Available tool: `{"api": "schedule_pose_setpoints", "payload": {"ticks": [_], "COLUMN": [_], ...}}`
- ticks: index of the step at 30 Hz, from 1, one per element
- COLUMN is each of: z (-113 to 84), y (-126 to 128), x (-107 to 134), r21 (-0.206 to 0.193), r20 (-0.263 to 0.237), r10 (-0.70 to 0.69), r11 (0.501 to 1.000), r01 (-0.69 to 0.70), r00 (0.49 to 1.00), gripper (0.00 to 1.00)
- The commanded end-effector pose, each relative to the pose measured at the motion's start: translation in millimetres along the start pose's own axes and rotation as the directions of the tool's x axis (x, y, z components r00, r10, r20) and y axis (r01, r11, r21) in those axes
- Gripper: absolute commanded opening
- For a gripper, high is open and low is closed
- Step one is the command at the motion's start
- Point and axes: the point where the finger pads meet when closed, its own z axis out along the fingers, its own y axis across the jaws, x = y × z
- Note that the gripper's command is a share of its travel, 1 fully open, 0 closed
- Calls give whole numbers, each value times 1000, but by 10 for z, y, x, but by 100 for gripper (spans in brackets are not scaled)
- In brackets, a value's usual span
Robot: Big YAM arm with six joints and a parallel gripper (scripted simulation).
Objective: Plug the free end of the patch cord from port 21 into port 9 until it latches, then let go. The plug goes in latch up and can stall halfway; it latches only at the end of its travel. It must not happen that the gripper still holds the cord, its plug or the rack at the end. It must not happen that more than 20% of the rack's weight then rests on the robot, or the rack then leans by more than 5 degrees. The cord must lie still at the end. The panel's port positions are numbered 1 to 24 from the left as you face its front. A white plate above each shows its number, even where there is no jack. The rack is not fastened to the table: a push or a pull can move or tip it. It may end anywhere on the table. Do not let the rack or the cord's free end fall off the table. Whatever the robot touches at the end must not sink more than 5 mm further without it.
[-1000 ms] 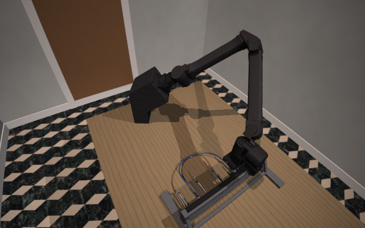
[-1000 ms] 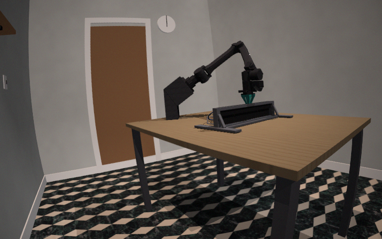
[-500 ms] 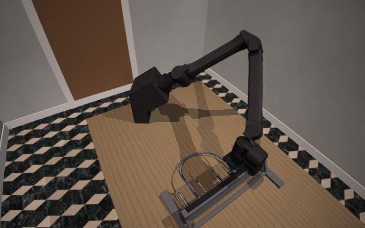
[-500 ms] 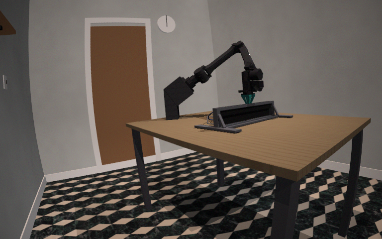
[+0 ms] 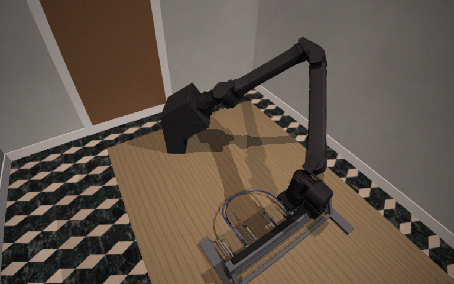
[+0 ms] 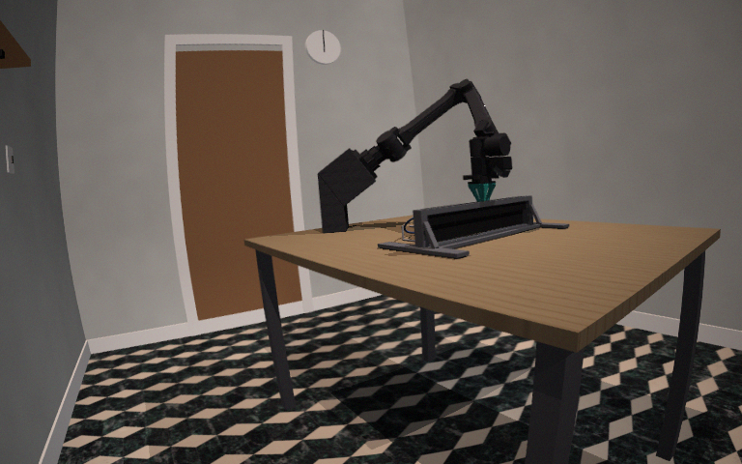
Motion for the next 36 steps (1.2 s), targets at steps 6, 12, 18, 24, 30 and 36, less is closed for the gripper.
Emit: {"api": "schedule_pose_setpoints", "payload": {"ticks": [6,12,18,24,30,36], "z": [-200,-196,-183,-164,-165,-162], "y": [-88,-93,-107,-126,-125,-128], "x": [-216,-219,-204,-186,-186,-186], "r21": [20,20,20,20,20,21], "r20": [53,53,49,46,47,50], "r10": [-14,-13,-9,-4,-4,0], "r11": [1000,1000,1000,1000,1000,1000], "r01": [13,12,8,3,3,-1], "r00": [998,999,999,999,999,999], "gripper": [0,0,0,0,0,0]}}
